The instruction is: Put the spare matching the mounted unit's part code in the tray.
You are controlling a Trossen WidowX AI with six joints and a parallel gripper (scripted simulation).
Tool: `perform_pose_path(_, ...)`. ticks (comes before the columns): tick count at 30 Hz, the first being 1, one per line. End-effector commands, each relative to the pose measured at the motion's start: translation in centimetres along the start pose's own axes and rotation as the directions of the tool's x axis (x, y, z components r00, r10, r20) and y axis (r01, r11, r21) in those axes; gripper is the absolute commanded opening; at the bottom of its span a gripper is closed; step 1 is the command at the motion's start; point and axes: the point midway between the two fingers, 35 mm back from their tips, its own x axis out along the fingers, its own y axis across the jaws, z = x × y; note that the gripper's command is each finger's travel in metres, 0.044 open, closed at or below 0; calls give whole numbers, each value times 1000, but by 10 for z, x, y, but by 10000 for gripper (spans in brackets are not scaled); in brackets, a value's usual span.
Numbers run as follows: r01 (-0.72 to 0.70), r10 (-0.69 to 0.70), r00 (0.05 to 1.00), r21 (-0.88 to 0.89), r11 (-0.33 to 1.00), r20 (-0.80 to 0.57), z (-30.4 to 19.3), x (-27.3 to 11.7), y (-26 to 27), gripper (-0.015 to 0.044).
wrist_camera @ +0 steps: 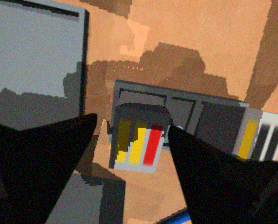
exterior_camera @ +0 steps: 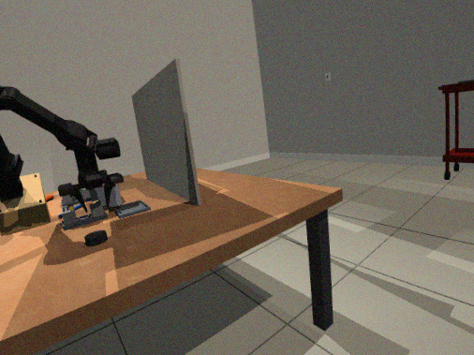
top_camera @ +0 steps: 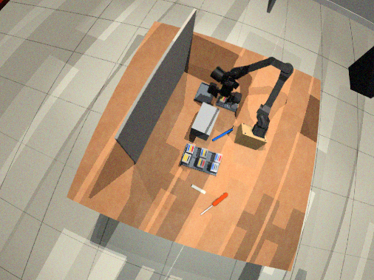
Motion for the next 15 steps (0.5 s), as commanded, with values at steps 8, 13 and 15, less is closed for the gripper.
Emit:
perform_pose_path(8, 3, -3, 1000, -4, 1000, 0, 0, 11, -2, 300)
perform_pose_path(13, 3, -3, 1000, -1, 1000, 2, 0, 10, -2, 195)
perform_pose_path(15, 3, -3, 1000, -1, 1000, 2, 0, 10, -2, 162)
